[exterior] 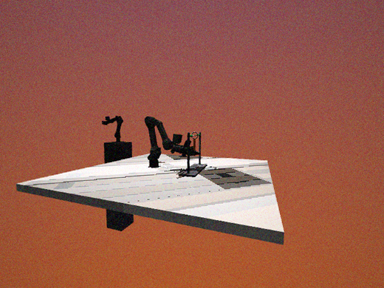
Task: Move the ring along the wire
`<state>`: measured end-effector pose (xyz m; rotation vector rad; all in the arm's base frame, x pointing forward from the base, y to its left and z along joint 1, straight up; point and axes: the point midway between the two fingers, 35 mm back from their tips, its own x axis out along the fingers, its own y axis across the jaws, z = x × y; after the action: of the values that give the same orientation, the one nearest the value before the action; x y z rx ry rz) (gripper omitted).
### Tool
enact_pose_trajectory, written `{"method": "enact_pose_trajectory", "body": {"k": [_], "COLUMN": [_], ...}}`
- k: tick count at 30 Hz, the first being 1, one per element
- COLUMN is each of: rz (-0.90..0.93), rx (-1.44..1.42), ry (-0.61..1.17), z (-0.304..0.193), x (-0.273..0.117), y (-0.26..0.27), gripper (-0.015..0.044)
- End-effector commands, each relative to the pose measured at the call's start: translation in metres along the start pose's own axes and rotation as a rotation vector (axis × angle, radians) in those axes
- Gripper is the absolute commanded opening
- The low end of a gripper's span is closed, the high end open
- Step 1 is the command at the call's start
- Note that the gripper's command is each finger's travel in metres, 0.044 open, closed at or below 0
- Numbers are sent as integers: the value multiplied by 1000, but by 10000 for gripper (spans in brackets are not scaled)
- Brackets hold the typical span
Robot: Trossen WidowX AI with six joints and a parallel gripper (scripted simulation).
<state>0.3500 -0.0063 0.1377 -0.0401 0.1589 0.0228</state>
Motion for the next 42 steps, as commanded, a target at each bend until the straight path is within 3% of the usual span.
{"method": "enact_pose_trajectory", "body": {"k": [1,17,42], "rz": [24,145,95], "rx": [-34,-130,116], "ry": [-2,-1,12], "z": [1,-1,-2], "x": [1,-1,-8], "y": [0,7,58], "gripper": [-150,-150,-150]}}
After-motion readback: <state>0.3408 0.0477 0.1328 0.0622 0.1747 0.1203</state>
